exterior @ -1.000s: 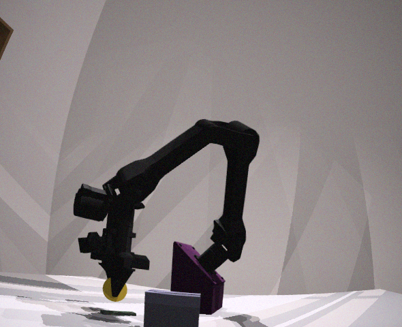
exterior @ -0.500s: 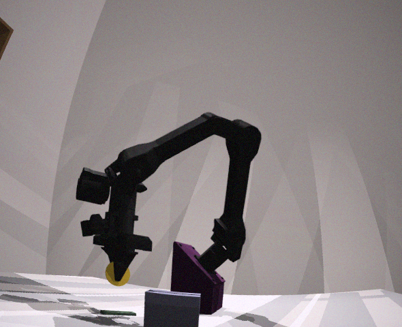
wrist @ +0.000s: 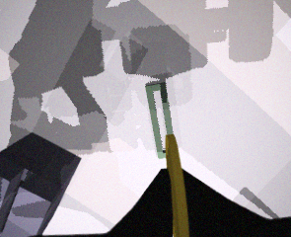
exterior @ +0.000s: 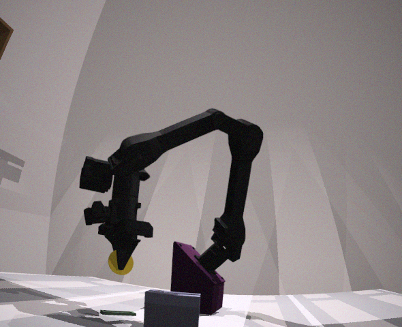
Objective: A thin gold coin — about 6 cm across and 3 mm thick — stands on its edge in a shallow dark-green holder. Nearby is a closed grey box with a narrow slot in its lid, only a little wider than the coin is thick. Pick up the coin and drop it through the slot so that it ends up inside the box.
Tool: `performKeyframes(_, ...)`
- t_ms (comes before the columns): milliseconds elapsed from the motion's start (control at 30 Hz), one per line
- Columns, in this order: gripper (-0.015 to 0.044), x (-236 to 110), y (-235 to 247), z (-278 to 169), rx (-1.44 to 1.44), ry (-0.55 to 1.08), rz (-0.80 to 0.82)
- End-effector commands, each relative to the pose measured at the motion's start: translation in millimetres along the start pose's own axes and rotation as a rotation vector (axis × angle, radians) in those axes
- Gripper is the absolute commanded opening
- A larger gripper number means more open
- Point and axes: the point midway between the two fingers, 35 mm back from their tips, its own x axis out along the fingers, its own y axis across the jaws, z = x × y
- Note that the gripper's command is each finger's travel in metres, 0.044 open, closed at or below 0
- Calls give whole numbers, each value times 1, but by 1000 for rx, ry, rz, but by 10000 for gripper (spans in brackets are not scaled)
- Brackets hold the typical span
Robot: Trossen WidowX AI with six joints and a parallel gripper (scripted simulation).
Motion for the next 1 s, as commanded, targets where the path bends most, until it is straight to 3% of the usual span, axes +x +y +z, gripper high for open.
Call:
performKeyframes(0, 0, -2, 1, -2, 105, -3, -4)
performKeyframes(467, 0, -4, 1, -6, 579, -4, -3)
performKeyframes(967, 0, -5, 21, -9, 604, -9, -5)
